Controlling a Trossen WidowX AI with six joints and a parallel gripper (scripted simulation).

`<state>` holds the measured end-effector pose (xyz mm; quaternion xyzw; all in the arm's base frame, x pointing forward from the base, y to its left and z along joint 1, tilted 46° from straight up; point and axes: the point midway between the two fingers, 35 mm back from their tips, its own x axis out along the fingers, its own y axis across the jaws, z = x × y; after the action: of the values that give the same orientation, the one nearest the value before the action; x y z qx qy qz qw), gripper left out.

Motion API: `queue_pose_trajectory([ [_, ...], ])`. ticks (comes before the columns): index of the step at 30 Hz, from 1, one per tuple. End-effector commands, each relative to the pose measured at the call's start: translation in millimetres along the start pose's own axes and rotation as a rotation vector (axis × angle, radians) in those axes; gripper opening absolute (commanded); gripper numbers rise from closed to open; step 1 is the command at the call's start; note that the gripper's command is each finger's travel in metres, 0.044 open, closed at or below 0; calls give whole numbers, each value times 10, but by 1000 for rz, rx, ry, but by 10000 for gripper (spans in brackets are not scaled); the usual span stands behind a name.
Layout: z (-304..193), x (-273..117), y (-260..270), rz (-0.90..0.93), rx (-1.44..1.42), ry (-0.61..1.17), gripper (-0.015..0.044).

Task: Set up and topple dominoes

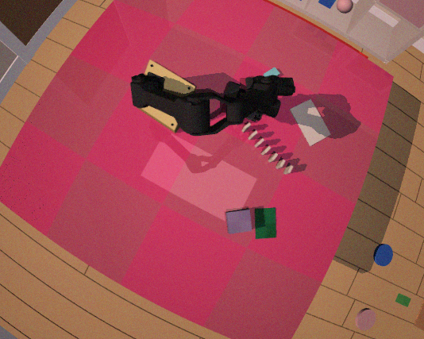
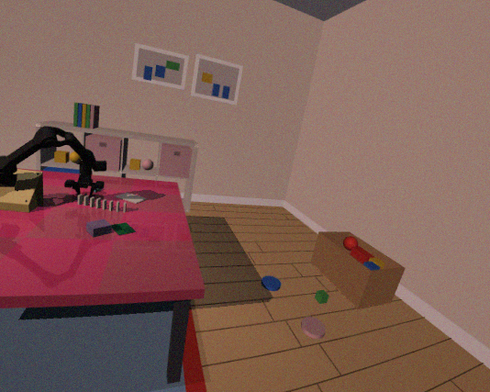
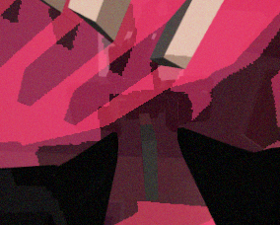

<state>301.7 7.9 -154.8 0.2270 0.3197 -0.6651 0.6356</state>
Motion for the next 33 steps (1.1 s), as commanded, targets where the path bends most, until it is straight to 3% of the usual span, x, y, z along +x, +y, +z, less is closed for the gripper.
queue_pose_trajectory([
  [1, 8, 6, 1, 1, -5, -4, 125],
  [5, 8, 6, 1, 1, -5, -4, 27],
  [14, 7, -17, 1, 1, -5, -4, 27],
  [23, -24, -1130, -5, 1, -6, 2, 27],
  [29, -7, -1156, -3, 2, -19, 3, 27],
  [33, 351, -1192, 46, 6, -271, 11, 27],
])
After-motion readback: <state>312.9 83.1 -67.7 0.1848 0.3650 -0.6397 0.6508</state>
